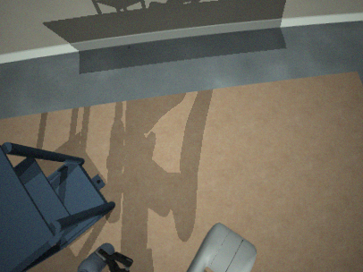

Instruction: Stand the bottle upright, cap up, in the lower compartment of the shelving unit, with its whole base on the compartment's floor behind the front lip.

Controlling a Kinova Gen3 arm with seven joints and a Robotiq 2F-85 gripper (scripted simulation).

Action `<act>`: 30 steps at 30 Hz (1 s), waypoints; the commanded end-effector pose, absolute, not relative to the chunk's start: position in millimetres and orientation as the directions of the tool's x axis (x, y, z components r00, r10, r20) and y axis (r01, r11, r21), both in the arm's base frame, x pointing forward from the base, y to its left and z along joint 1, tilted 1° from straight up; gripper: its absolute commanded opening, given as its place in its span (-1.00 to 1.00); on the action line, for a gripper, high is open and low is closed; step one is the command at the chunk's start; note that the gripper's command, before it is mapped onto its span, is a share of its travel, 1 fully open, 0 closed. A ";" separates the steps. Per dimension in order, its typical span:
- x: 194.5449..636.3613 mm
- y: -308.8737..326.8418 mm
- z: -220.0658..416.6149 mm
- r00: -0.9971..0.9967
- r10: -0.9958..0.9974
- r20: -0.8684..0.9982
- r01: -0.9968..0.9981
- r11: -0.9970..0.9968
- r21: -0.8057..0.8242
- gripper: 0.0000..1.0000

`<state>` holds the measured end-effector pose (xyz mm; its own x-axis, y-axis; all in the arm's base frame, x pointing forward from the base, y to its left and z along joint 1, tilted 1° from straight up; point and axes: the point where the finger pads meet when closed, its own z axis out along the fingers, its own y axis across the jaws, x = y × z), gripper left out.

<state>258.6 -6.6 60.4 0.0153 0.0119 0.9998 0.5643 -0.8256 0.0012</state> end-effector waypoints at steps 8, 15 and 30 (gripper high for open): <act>253.9 5.9 60.4 0.021 0.002 1.000 0.561 -0.828 -0.010 -1.00; 252.3 10.4 60.4 0.021 0.002 1.000 0.561 -0.828 -0.010 -1.00; 250.2 16.6 60.4 0.021 0.002 1.000 0.561 -0.828 -0.010 -1.00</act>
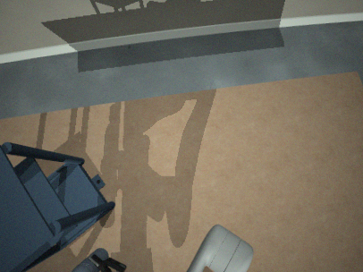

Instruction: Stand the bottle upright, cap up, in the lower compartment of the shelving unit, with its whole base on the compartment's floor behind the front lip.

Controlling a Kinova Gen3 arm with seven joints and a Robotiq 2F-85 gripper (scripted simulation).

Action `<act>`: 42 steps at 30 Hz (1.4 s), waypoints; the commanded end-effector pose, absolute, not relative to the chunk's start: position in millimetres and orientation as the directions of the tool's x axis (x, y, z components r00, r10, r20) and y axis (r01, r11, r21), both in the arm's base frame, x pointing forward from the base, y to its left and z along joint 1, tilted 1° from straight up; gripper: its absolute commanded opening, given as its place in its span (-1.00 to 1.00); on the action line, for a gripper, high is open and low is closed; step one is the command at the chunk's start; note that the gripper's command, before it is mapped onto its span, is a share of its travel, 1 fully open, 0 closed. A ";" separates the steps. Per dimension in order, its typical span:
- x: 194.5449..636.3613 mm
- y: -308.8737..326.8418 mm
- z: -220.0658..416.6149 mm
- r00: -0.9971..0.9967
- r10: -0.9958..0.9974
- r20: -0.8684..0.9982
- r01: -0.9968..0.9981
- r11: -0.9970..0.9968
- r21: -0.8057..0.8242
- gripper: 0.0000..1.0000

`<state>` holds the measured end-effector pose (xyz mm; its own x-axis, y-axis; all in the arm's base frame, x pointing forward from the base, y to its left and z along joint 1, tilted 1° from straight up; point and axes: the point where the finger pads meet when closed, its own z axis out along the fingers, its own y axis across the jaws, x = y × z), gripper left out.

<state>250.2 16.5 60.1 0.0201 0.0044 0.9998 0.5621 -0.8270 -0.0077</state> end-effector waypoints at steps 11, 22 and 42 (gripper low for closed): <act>249.8 17.7 60.4 0.021 0.002 1.000 0.561 -0.828 -0.010 -1.00; 250.4 17.8 60.4 0.021 0.002 1.000 0.561 -0.828 -0.010 -1.00; 267.8 23.9 60.0 0.021 0.002 1.000 0.561 -0.828 -0.010 -1.00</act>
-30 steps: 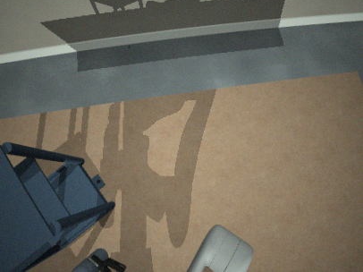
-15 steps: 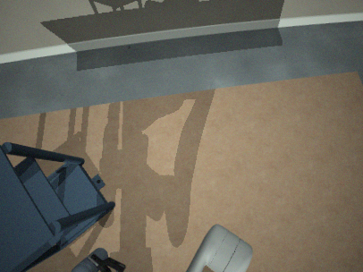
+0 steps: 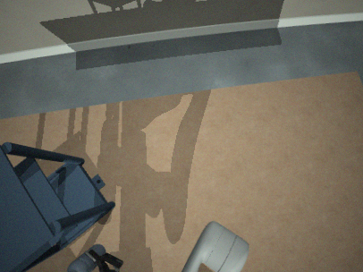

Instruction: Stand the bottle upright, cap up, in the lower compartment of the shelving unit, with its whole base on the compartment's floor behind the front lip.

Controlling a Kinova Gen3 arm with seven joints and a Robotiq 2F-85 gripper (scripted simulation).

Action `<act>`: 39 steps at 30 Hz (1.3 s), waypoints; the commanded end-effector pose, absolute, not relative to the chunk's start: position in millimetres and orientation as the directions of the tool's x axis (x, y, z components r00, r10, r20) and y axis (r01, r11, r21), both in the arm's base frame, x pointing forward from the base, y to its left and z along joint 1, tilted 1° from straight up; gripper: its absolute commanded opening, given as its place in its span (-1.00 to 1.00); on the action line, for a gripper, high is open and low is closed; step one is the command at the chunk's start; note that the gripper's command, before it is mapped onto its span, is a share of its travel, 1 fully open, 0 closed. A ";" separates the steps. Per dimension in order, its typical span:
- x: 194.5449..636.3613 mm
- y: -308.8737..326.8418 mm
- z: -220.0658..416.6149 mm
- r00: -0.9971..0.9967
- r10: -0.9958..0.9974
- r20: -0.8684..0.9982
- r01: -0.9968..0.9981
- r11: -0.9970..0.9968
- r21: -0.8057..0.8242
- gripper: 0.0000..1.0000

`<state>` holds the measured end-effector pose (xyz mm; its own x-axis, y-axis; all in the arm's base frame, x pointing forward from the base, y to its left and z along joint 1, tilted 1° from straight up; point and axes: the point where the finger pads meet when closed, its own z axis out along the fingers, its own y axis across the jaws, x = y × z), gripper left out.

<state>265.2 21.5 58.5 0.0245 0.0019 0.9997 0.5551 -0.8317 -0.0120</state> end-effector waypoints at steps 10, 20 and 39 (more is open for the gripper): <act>284.6 29.7 59.7 0.021 0.002 1.000 0.561 -0.828 -0.010 -1.00; 310.9 38.9 59.1 0.021 0.002 1.000 0.561 -0.828 -0.010 -1.00; 357.6 55.1 58.1 0.021 0.002 1.000 0.561 -0.828 -0.010 -1.00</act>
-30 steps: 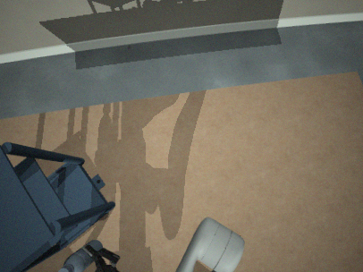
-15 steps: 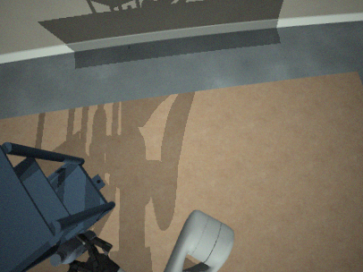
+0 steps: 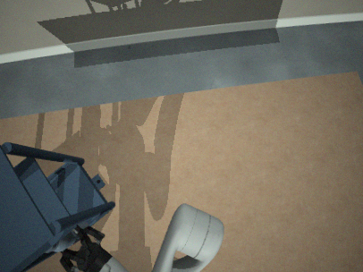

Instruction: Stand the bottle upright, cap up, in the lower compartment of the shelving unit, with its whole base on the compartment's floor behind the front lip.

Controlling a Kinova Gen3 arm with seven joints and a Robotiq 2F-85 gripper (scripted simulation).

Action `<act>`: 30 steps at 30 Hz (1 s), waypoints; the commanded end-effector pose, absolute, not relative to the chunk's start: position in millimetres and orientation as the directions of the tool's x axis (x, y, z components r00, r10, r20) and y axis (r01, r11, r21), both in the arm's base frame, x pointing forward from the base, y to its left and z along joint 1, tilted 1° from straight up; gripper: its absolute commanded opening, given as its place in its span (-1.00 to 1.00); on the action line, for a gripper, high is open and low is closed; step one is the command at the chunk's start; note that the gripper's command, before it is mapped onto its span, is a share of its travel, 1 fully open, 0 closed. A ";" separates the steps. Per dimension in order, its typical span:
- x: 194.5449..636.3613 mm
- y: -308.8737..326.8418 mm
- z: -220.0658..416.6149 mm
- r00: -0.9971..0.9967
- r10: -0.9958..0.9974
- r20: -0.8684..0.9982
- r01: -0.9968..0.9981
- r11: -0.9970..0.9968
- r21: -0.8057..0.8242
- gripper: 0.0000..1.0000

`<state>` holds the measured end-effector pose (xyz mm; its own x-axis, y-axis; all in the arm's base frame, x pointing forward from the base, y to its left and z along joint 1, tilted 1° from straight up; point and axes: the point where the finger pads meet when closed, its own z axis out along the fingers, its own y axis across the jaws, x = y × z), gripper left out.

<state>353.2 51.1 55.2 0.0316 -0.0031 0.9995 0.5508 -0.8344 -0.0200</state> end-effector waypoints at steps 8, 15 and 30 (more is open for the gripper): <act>371.0 59.7 57.8 0.021 0.002 1.000 0.561 -0.828 -0.010 -1.00; 382.5 63.8 57.6 0.021 0.002 1.000 0.561 -0.828 -0.010 -1.00; 391.2 66.8 57.4 0.021 0.002 1.000 0.561 -0.828 -0.010 -1.00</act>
<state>390.6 66.4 56.3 0.0233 0.0016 0.9997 0.5600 -0.8284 -0.0118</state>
